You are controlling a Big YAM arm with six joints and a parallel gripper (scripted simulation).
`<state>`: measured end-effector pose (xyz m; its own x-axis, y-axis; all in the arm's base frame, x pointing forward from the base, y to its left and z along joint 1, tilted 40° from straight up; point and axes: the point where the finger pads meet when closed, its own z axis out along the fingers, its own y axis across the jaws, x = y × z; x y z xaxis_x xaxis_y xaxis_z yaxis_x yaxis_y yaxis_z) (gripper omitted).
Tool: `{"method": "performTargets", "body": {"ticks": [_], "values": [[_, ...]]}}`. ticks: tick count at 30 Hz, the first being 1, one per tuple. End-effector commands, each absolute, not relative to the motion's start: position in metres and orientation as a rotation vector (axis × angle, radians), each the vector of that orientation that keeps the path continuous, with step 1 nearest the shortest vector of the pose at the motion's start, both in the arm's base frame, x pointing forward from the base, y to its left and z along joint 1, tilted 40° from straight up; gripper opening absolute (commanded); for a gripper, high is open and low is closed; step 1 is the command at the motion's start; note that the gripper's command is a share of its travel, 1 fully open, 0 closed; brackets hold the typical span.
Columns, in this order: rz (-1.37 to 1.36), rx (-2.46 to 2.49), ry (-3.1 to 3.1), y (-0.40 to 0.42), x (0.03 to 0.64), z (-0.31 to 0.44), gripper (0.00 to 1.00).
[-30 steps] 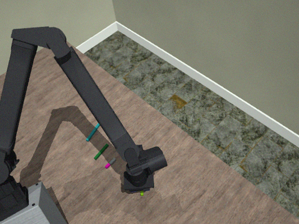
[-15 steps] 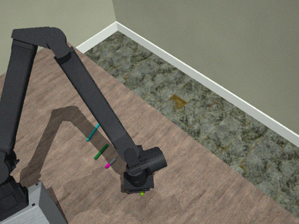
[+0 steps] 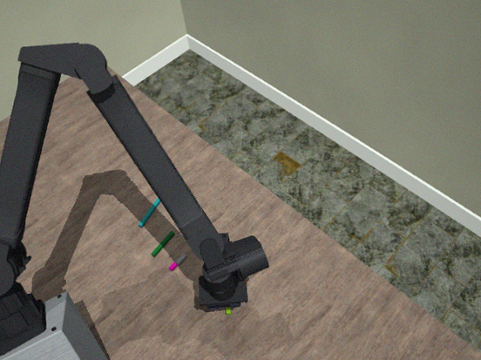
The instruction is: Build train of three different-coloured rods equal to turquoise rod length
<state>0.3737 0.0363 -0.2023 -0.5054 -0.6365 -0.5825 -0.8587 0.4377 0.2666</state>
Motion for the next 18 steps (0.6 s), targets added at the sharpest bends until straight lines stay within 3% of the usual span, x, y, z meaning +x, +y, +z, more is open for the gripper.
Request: {"method": "performTargets", "body": {"ticks": [1,18], "values": [[0.752,-1.266,2.285,0.0313,0.3751,-0.2036,0.23],[0.754,-1.261,2.289,0.0298,0.3749,-0.2049,0.23]]}}
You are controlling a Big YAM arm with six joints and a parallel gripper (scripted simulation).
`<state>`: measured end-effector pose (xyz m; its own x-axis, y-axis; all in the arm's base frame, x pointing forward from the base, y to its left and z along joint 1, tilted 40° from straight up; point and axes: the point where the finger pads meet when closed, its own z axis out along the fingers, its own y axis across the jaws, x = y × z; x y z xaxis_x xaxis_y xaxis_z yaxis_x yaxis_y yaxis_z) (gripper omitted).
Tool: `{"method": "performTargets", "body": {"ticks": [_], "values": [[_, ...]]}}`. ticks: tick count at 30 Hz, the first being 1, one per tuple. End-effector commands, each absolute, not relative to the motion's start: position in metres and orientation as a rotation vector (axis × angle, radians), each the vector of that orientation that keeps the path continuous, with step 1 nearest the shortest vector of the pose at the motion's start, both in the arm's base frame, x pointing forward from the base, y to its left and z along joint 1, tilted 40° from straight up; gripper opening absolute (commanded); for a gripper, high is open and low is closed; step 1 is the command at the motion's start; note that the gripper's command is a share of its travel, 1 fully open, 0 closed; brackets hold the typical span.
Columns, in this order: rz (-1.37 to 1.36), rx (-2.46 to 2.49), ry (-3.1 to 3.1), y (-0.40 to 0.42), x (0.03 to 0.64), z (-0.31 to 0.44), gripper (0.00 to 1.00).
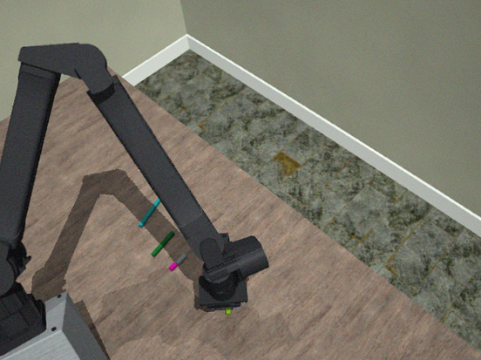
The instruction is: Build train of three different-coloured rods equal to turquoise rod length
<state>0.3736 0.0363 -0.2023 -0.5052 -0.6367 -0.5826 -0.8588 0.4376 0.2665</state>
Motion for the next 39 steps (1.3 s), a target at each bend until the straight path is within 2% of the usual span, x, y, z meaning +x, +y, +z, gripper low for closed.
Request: {"method": "performTargets", "body": {"ticks": [1,39], "values": [[0.754,-1.261,2.289,0.0298,0.3749,-0.2049,0.23],[0.751,-1.26,2.288,0.0285,0.3776,-0.2045,0.23]]}}
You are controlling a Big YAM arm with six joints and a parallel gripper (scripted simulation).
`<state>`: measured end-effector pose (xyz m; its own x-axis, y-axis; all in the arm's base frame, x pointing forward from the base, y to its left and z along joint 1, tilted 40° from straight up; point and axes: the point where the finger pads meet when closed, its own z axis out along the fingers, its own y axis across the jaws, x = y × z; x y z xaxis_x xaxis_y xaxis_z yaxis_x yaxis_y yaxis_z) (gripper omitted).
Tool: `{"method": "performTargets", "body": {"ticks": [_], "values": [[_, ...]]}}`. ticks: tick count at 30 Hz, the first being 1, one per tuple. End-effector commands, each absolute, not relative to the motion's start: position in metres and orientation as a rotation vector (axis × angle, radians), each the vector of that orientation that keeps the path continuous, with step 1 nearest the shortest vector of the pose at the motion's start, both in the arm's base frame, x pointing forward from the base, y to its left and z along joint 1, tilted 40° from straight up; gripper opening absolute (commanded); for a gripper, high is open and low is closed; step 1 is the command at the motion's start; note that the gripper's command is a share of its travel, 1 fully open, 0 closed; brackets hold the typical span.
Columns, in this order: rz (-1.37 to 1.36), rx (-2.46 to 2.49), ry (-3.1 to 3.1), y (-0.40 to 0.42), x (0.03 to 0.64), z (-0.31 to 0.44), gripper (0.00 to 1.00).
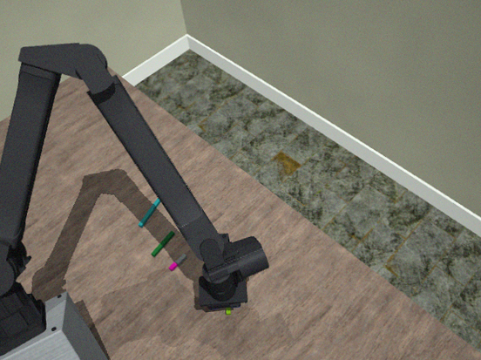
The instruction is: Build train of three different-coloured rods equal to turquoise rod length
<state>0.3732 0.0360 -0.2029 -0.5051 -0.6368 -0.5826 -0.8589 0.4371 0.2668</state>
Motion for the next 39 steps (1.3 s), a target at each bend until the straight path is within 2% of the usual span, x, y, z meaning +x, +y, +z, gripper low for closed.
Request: {"method": "performTargets", "body": {"ticks": [1,39], "values": [[0.751,-1.26,2.288,0.029,0.378,-0.204,0.23],[0.765,-1.272,2.29,0.05,0.378,-0.218,0.23]]}}
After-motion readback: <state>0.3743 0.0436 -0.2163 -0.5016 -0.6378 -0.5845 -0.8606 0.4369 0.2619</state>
